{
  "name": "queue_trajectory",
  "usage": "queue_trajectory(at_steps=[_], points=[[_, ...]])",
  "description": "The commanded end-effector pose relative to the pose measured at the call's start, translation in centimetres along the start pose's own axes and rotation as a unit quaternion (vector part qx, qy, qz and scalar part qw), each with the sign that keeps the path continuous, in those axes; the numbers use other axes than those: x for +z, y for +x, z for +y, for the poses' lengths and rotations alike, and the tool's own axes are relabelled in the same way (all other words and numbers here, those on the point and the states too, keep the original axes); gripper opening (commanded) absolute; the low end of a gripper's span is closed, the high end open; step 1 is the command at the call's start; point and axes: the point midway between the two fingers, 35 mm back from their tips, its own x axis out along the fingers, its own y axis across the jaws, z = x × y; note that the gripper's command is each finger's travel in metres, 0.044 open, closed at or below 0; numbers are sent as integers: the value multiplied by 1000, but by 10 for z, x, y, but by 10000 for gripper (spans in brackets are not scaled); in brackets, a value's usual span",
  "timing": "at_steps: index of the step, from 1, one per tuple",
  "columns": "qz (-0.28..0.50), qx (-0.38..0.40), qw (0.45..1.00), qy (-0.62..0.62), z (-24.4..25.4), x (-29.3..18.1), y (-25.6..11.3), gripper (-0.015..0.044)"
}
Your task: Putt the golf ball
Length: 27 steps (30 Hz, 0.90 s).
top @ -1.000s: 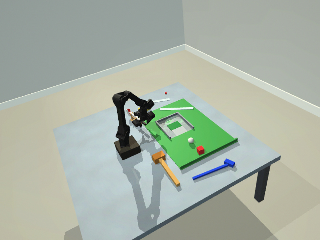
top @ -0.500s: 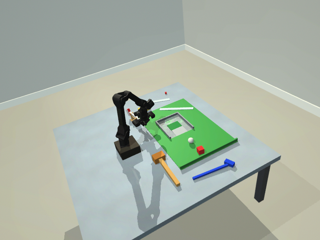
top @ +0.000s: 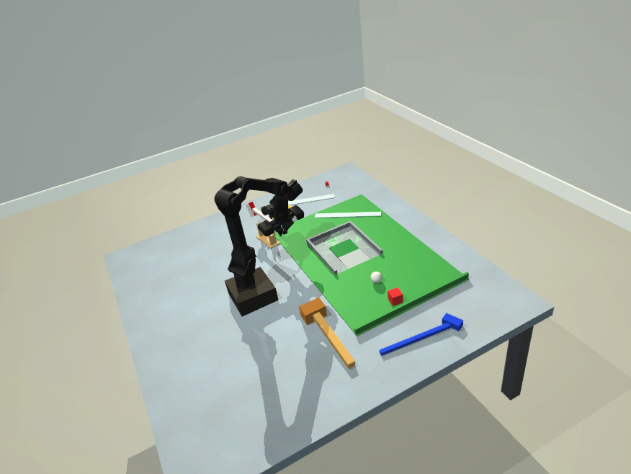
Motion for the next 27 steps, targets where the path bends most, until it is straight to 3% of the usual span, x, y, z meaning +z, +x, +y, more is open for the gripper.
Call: queue_trajectory(at_steps=[1,9,27], points=[[-8,-4,1000,0,2,7,-23,0],[3,-9,1000,20,-4,-4,-24,0],[36,-42,975,213,-38,-91,-50,0]])
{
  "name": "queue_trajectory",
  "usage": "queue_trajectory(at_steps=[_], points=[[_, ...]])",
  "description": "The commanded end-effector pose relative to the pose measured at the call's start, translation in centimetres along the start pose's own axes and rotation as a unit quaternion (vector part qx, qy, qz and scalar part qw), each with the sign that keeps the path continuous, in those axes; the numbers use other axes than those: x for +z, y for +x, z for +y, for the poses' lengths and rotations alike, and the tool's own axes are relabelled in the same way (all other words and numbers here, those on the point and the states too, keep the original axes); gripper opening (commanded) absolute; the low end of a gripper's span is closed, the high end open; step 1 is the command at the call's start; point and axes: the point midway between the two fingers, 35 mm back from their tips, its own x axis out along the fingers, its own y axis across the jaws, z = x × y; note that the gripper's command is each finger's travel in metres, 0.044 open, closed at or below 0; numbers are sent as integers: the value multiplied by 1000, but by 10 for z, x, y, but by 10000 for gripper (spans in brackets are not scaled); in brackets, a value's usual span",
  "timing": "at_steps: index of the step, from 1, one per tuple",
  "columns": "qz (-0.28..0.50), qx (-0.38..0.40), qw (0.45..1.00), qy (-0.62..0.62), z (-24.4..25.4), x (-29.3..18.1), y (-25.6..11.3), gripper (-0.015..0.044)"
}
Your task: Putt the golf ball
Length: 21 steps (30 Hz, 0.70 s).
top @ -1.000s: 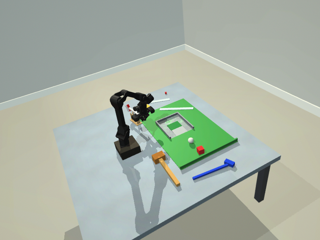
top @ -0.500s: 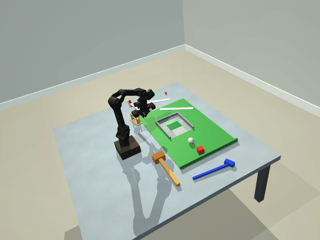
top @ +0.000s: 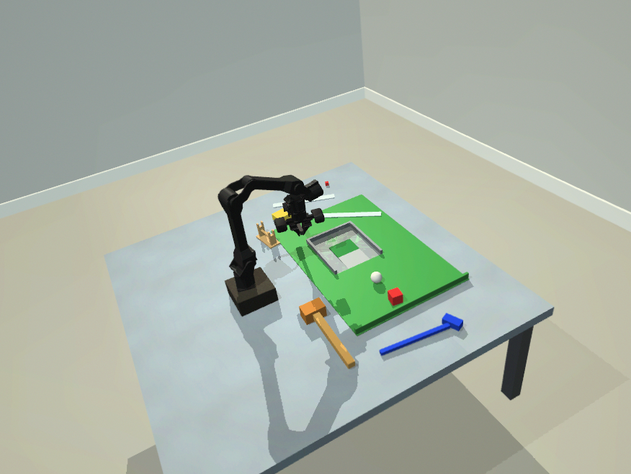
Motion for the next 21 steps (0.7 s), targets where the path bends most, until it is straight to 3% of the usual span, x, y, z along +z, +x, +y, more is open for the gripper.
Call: queue_trajectory(at_steps=[1,21], points=[[7,-6,999,39,-10,-15,-4,0],[39,-32,964,260,-50,-117,-30,0]])
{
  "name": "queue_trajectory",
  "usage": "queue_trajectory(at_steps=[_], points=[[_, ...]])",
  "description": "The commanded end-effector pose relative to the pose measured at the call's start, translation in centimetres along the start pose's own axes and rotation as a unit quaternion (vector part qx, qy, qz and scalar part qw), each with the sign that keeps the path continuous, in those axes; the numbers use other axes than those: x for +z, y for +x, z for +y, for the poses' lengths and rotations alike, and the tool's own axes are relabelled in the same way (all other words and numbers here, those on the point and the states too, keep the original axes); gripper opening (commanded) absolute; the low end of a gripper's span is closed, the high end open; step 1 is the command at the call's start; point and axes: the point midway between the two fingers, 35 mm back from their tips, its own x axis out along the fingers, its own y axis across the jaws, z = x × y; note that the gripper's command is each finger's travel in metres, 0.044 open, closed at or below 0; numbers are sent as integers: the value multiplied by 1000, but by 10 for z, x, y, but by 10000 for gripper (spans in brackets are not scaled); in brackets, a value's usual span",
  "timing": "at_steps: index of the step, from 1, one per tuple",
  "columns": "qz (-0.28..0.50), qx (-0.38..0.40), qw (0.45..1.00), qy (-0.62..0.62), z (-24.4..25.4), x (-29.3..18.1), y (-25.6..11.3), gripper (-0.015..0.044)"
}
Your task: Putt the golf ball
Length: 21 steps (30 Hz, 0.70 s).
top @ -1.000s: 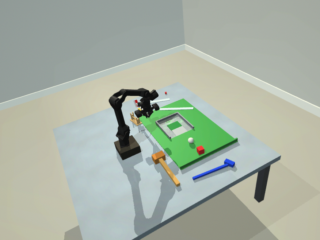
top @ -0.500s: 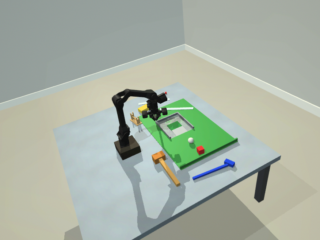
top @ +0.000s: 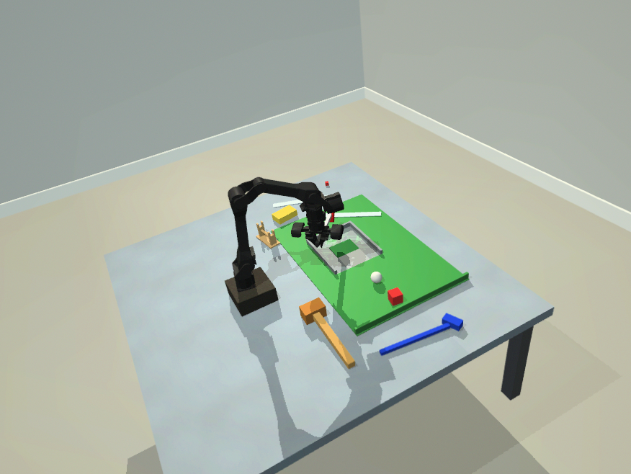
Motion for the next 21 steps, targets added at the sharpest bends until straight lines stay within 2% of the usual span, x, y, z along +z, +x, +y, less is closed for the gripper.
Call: queue_trajectory(at_steps=[1,21], points=[[4,-6,999,38,-13,-14,-4,0],[29,-29,966,256,-65,-117,-25,0]])
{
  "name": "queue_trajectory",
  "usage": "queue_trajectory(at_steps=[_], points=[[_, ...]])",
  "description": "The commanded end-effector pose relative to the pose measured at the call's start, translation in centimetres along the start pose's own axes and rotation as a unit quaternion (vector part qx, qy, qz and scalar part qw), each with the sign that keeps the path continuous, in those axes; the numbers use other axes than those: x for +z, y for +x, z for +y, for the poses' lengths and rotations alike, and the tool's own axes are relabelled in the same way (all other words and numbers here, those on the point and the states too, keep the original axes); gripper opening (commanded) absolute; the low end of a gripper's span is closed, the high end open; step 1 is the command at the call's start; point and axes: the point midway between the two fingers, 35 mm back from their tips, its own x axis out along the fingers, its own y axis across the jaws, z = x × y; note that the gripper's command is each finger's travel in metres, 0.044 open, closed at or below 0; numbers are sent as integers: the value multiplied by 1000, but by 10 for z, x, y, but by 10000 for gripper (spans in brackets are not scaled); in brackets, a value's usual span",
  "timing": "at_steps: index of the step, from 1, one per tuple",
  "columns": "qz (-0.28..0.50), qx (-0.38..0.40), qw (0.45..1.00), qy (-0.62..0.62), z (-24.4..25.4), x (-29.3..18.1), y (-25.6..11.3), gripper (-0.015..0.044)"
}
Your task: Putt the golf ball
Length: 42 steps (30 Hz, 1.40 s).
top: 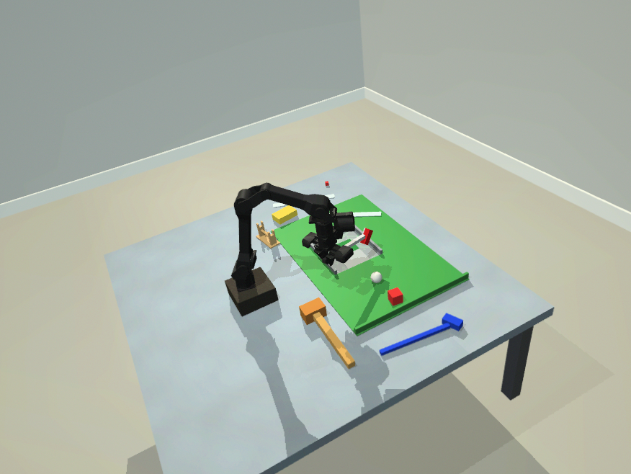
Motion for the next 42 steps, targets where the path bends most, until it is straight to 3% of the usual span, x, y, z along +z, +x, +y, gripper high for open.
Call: queue_trajectory(at_steps=[1,17,42], points=[[3,-6,999,38,-15,-14,-4,0],[22,-19,978,206,-65,-92,-15,0],[23,-19,978,208,-68,-96,36,0]])
